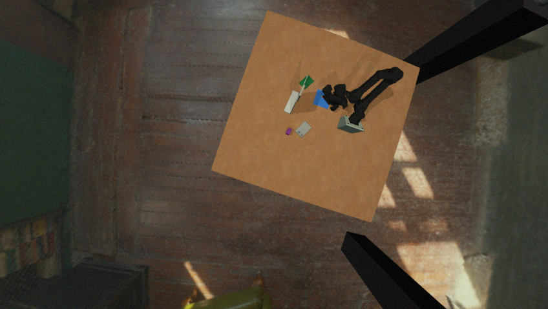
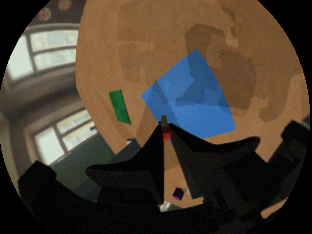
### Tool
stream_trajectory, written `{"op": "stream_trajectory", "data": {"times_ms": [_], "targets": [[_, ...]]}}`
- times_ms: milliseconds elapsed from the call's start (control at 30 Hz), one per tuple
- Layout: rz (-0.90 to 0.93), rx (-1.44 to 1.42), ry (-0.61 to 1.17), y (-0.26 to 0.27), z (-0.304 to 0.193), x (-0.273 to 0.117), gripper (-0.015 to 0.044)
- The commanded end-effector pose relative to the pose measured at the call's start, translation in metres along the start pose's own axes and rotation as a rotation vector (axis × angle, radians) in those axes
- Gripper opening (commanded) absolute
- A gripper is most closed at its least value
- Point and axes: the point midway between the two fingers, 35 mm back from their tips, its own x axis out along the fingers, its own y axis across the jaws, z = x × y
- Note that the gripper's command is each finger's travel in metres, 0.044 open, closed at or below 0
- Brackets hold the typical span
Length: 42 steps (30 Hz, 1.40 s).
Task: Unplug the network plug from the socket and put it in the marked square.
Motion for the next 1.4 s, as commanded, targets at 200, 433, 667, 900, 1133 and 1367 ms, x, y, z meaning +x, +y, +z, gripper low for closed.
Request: {"op": "stream_trajectory", "data": {"times_ms": [200,433,667,900,1133,1367], "targets": [[-0.008,-0.015,0.003,-0.008,0.0,0.006,0.0],[-0.006,-0.016,0.002,-0.011,0.001,0.009,0.0],[-0.003,-0.017,0.0,-0.014,0.002,0.012,0.0],[0.001,-0.019,-0.002,-0.017,0.004,0.015,0.0],[0.005,-0.021,-0.005,-0.019,0.006,0.018,0.0],[0.005,-0.021,-0.006,-0.018,0.007,0.02,0.0]]}}
